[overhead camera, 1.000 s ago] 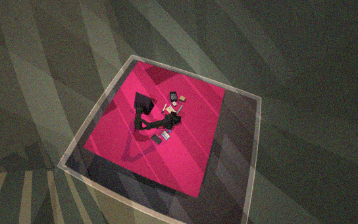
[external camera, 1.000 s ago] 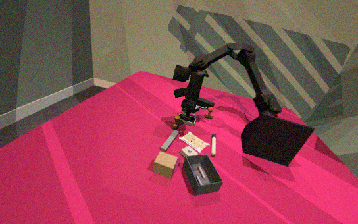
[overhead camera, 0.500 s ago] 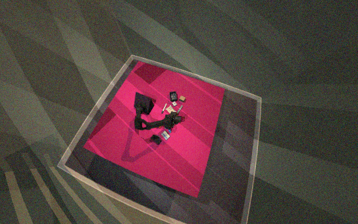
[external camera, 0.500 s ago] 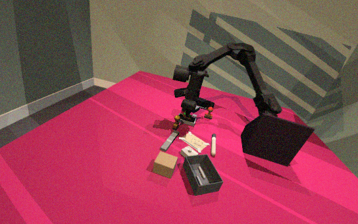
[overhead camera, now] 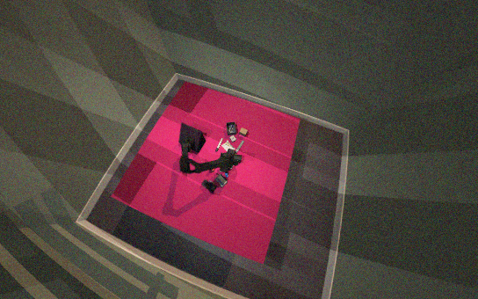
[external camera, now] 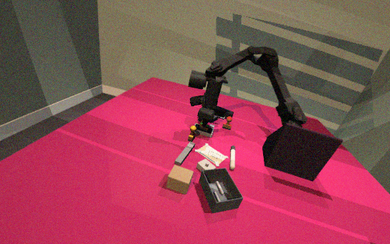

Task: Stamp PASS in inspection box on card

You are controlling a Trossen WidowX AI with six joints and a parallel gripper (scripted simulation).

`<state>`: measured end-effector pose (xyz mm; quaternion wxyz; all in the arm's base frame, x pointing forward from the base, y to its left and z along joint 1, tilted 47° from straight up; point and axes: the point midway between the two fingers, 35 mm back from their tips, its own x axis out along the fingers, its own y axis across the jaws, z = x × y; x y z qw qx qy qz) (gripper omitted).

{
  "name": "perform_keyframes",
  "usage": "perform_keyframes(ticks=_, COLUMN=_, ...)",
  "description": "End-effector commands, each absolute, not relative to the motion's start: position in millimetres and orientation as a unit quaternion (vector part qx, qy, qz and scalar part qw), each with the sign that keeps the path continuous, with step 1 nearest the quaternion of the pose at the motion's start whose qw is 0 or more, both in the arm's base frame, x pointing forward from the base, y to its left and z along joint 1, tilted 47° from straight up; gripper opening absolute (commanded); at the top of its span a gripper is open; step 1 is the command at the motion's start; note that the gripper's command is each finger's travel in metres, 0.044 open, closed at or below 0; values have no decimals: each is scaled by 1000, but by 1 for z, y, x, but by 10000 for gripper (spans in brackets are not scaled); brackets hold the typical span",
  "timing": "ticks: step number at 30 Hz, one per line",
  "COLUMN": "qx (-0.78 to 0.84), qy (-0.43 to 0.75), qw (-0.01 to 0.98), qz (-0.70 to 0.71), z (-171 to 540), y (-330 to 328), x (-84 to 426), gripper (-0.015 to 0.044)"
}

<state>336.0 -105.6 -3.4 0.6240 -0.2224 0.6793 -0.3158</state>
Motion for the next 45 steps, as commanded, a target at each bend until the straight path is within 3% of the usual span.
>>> perform_keyframes(ticks=1, qx=-221, qy=678, qw=625, qz=-318, z=-1, y=-105, x=337, gripper=0)
perform_keyframes(ticks=40, qx=-220, qy=678, qw=625, qz=-317, z=34, y=-67, x=344, gripper=0)
perform_keyframes(ticks=45, qx=-219, qy=679, qw=627, qz=-312, z=14, y=-45, x=339, gripper=0)
